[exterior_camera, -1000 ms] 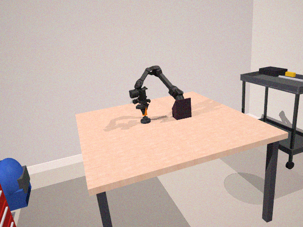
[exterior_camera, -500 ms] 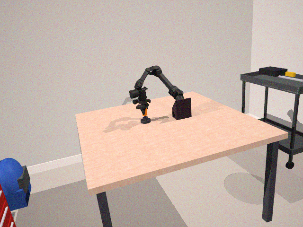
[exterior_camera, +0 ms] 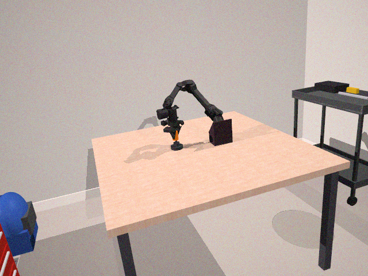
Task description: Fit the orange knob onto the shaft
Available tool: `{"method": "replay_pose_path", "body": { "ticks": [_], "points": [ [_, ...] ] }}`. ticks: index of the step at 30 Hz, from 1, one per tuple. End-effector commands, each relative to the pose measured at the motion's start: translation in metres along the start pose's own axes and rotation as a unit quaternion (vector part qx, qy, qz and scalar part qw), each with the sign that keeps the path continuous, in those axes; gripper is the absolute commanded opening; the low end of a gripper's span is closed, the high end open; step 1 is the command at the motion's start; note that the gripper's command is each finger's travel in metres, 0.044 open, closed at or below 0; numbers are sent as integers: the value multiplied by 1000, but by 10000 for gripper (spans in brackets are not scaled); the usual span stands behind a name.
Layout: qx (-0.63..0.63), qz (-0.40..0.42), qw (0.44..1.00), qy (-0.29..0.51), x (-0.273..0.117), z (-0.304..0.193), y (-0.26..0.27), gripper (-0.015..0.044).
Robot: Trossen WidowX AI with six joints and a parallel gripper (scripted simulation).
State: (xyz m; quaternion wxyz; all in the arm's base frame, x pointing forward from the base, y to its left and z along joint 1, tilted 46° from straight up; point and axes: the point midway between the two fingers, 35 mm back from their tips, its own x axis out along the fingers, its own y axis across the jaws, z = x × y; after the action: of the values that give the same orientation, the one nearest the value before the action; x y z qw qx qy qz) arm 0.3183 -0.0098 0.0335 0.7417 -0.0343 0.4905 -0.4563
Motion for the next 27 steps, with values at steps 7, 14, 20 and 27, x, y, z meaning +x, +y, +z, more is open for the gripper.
{"method": "replay_pose_path", "body": {
  "ticks": [7,14,20,27],
  "points": [
    [36,1,999,-1,2,1,0,0],
    [36,1,999,-1,2,-1,-1,0],
    [36,1,999,-1,3,-3,-2,0],
    [36,1,999,-1,3,-2,-1,0]
  ]
}}
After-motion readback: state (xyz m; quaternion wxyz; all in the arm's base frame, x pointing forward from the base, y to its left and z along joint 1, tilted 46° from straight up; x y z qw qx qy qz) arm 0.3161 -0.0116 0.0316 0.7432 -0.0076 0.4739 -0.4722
